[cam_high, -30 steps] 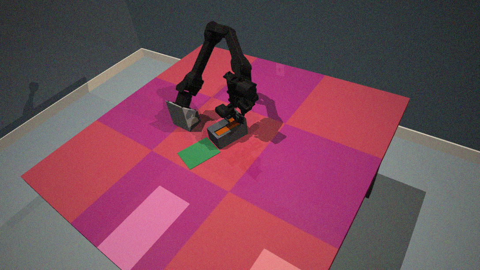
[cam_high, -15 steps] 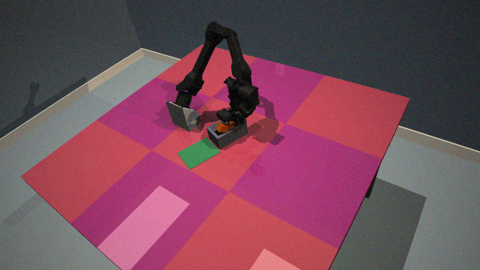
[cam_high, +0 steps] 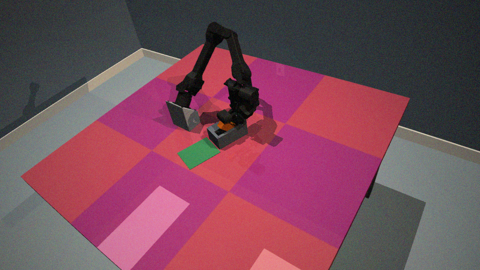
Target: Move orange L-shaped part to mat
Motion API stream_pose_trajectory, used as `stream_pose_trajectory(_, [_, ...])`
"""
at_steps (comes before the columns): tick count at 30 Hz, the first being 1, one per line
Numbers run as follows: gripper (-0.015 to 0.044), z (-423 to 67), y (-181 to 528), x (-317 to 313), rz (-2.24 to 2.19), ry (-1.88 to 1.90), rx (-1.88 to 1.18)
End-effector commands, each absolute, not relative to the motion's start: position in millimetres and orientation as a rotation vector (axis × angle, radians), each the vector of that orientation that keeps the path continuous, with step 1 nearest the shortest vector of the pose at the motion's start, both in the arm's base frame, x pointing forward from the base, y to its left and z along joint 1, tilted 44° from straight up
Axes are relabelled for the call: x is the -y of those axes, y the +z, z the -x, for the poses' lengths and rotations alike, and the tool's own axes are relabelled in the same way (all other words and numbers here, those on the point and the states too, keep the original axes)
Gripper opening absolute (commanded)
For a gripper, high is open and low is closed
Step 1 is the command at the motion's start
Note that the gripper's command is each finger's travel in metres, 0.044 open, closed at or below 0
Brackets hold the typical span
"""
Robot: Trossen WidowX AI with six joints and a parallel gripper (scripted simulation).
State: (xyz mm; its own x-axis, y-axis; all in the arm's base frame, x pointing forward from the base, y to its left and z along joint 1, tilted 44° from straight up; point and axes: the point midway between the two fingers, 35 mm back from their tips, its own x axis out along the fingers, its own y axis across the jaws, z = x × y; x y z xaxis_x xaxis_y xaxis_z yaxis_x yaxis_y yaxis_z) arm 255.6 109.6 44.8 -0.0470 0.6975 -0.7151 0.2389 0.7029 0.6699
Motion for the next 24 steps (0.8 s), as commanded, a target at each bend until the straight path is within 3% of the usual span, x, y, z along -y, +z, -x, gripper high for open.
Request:
stream_pose_trajectory(1, [0.018,-256,45,-109,-0.775,0.439,-1.616])
stream_pose_trajectory(14, [0.018,-259,62,-107,-0.776,0.431,-1.621])
stream_pose_trajectory(24, [0.018,-260,122,-33,-0.774,0.428,-1.623])
